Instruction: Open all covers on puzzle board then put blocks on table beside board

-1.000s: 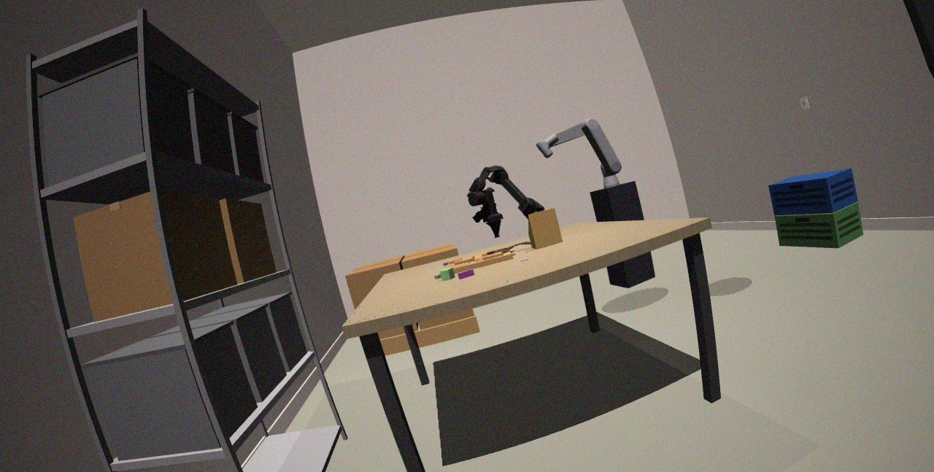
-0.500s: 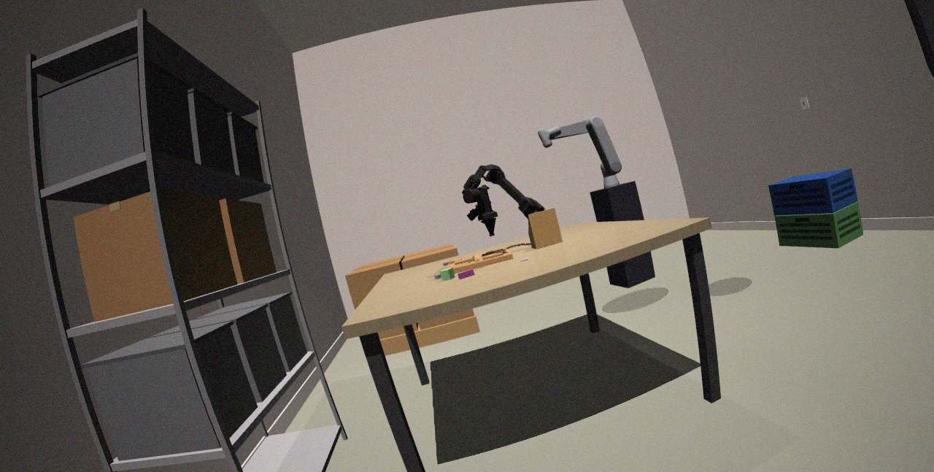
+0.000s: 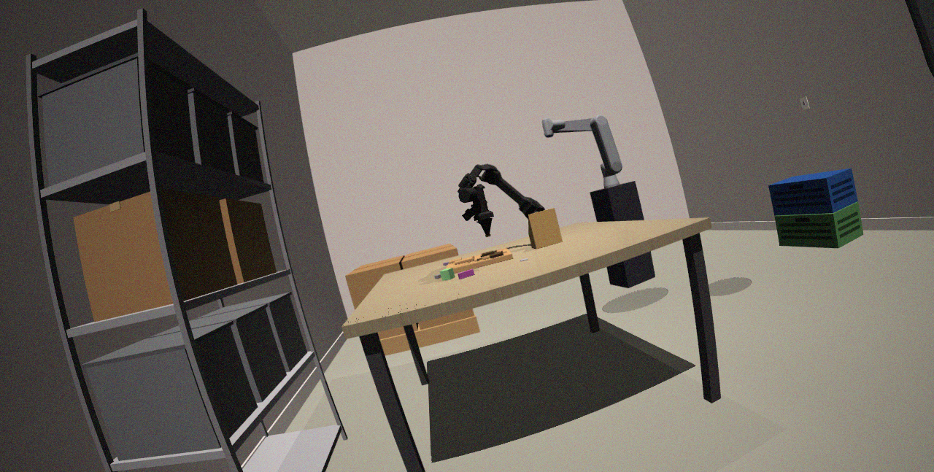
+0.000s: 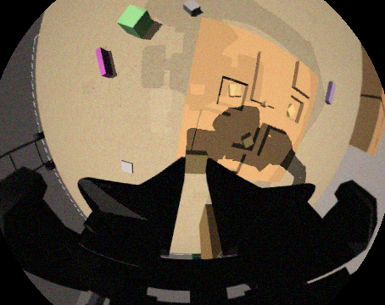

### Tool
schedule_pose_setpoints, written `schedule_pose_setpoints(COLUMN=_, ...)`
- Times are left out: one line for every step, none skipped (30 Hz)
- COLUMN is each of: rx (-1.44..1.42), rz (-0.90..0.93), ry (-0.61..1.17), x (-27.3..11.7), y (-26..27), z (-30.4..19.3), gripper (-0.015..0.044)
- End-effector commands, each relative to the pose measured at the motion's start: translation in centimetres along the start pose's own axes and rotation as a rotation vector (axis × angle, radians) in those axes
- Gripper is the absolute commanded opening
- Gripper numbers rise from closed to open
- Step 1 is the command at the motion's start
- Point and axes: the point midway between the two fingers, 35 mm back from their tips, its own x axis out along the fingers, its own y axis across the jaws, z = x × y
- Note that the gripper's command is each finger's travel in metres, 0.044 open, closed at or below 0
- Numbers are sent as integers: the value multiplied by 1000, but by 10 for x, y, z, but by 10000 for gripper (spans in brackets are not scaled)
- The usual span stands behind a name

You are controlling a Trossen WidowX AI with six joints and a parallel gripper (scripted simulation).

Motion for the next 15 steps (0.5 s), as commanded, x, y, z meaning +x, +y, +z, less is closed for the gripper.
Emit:
schedule_pose_setpoints(rx=2, rz=0, ry=4, x=1, y=15, z=4, gripper=80)
schedule_pose_setpoints(rx=2, rz=0, ry=4, x=1, y=19, z=5, gripper=80)
schedule_pose_setpoints(rx=2, rz=0, ry=3, x=1, y=22, z=6, gripper=80)
schedule_pose_setpoints(rx=3, rz=0, ry=3, x=1, y=26, z=7, gripper=80)
schedule_pose_setpoints(rx=3, rz=0, ry=3, x=1, y=30, z=8, gripper=80)
schedule_pose_setpoints(rx=3, rz=1, ry=3, x=1, y=34, z=9, gripper=80)
schedule_pose_setpoints(rx=3, rz=1, ry=3, x=2, y=37, z=10, gripper=80)
schedule_pose_setpoints(rx=3, rz=1, ry=3, x=2, y=41, z=11, gripper=80)
schedule_pose_setpoints(rx=3, rz=1, ry=3, x=2, y=45, z=12, gripper=80)
schedule_pose_setpoints(rx=3, rz=1, ry=3, x=3, y=49, z=13, gripper=80)
schedule_pose_setpoints(rx=4, rz=1, ry=3, x=3, y=53, z=14, gripper=80)
schedule_pose_setpoints(rx=4, rz=1, ry=3, x=4, y=57, z=14, gripper=80)
schedule_pose_setpoints(rx=4, rz=2, ry=3, x=4, y=60, z=15, gripper=80)
schedule_pose_setpoints(rx=4, rz=2, ry=2, x=5, y=64, z=16, gripper=80)
schedule_pose_setpoints(rx=4, rz=2, ry=2, x=5, y=68, z=16, gripper=80)
